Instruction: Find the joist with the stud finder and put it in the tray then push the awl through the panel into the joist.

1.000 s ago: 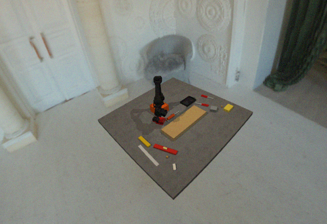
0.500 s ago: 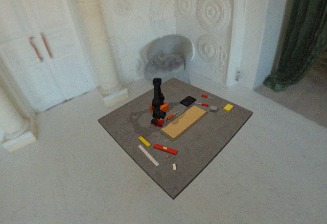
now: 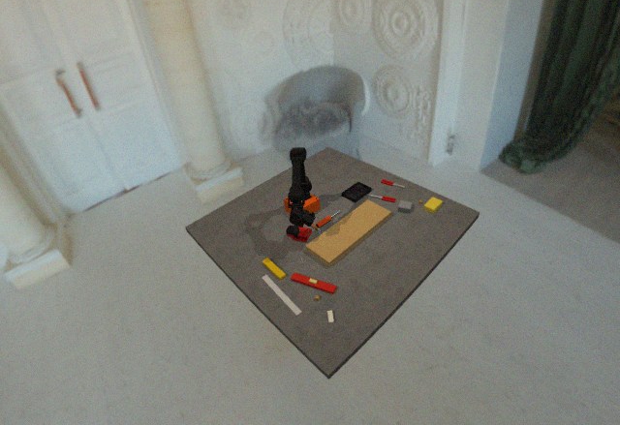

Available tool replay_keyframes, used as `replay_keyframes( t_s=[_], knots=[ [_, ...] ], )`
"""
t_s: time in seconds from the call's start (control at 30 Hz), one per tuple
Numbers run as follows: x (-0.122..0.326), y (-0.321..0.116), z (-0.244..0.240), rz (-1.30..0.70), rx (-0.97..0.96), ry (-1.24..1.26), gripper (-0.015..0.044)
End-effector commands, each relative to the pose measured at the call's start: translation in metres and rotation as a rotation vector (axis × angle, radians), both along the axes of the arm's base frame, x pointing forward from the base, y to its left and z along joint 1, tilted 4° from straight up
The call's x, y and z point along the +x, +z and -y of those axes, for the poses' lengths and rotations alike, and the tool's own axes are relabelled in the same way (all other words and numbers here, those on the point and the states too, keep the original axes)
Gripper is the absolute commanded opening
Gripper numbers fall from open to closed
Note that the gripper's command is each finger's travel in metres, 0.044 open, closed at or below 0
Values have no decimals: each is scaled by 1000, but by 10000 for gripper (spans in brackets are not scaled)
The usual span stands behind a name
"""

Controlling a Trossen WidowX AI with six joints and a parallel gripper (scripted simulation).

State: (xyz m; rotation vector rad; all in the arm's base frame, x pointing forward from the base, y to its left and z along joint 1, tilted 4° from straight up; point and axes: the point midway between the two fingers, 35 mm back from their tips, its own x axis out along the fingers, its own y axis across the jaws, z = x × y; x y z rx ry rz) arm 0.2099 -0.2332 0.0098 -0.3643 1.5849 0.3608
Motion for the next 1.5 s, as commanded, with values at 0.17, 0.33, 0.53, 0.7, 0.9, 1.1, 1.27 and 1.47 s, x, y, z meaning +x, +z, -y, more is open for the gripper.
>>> replay_keyframes(
  t_s=[0.17,0.33,0.53,0.7,0.9,1.1,1.27,1.47],
  knots=[
    [-1,1,-1,18,-46,-4,0],
    [-1,1,-2,27,-66,-4,0],
    [-2,1,-3,39,-90,-5,0],
    [-2,0,-4,49,-110,-6,0],
    [-3,0,-5,60,-133,-7,0],
    [-3,0,-6,73,-157,-9,0],
    [-4,0,-7,83,-176,-10,0],
    [-4,0,-8,96,-199,-12,0]
  ],
)
